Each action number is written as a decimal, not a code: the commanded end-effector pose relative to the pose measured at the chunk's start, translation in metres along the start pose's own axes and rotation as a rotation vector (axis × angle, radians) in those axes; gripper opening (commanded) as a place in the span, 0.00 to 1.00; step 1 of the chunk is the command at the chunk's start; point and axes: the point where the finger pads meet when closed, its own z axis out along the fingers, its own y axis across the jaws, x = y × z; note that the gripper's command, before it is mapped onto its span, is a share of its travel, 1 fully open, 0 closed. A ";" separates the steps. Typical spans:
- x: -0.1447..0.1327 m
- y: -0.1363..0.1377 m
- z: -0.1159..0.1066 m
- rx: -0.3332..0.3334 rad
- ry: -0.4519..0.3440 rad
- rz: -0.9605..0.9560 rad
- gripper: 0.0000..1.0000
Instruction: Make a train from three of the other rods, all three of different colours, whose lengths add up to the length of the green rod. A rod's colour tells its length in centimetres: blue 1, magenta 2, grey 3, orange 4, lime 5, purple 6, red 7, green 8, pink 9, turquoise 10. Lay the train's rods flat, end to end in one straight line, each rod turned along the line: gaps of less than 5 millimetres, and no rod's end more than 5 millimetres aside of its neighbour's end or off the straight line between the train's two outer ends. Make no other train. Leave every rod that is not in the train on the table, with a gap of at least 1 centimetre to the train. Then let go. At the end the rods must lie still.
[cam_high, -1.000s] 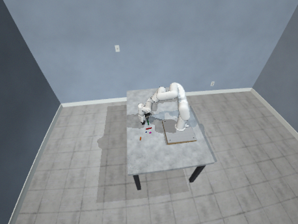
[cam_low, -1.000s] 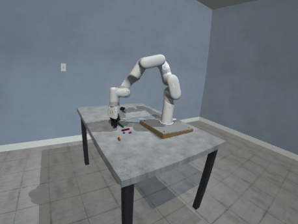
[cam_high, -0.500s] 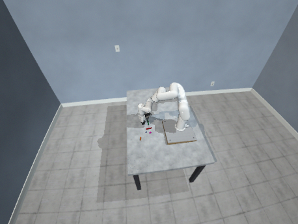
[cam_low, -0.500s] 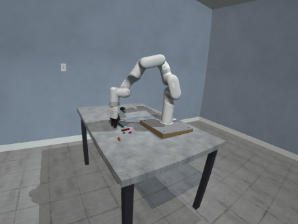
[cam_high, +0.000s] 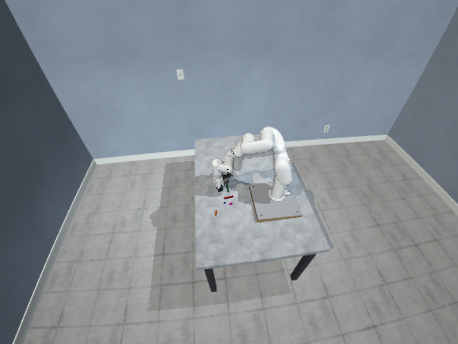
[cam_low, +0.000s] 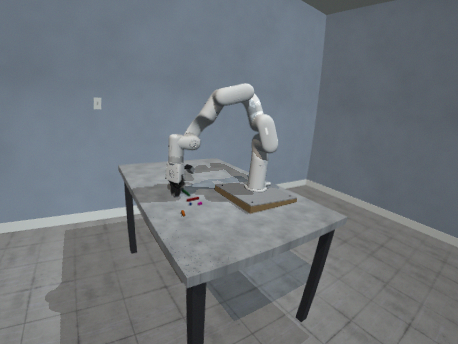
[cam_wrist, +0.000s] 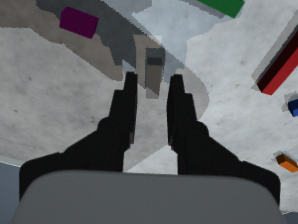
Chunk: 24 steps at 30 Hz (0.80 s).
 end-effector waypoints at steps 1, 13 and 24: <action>-0.001 -0.001 0.000 0.003 -0.004 0.000 0.24; -0.001 -0.001 0.010 0.003 -0.004 0.000 0.24; -0.001 -0.001 0.011 0.003 -0.004 0.000 0.24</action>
